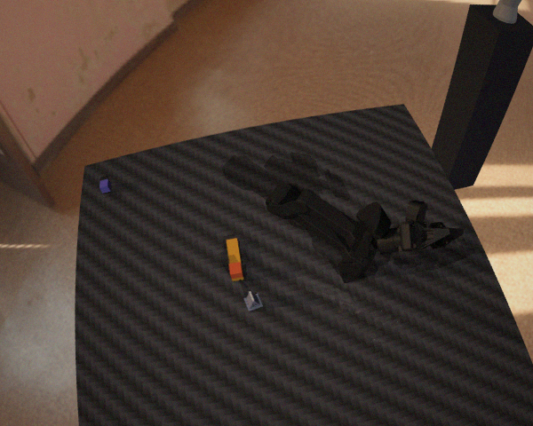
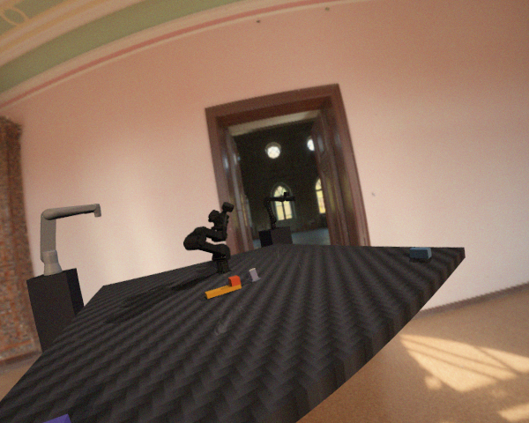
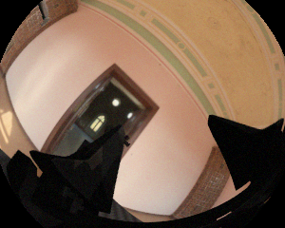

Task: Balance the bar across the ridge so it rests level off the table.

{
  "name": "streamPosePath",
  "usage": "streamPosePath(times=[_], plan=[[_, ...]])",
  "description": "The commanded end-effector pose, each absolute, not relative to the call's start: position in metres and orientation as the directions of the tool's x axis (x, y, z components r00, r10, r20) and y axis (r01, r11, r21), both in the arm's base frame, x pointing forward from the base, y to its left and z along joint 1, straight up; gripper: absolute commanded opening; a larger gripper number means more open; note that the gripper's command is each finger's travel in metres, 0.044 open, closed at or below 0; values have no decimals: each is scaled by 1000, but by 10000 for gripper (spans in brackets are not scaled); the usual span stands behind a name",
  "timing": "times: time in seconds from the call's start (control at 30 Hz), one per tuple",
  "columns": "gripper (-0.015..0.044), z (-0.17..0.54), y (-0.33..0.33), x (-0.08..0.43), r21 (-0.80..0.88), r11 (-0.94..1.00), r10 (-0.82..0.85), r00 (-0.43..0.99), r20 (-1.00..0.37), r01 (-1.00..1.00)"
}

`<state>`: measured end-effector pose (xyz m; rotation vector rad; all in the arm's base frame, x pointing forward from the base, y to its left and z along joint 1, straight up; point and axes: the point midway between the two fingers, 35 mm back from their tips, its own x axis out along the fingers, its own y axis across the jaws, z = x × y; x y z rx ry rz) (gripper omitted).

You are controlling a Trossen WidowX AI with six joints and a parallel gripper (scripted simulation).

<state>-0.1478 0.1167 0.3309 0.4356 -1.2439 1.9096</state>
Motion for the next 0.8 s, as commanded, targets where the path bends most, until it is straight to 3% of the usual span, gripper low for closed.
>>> streamPosePath(times=[0.0,0.1,0.77], plan=[[374,331,117,-148,-604,-199,436,-622,651,-772],[315,331,127,-147,-603,-206,471,-618,629,-771],[315,326,207,-123,-527,-243,754,-501,426,-814]])
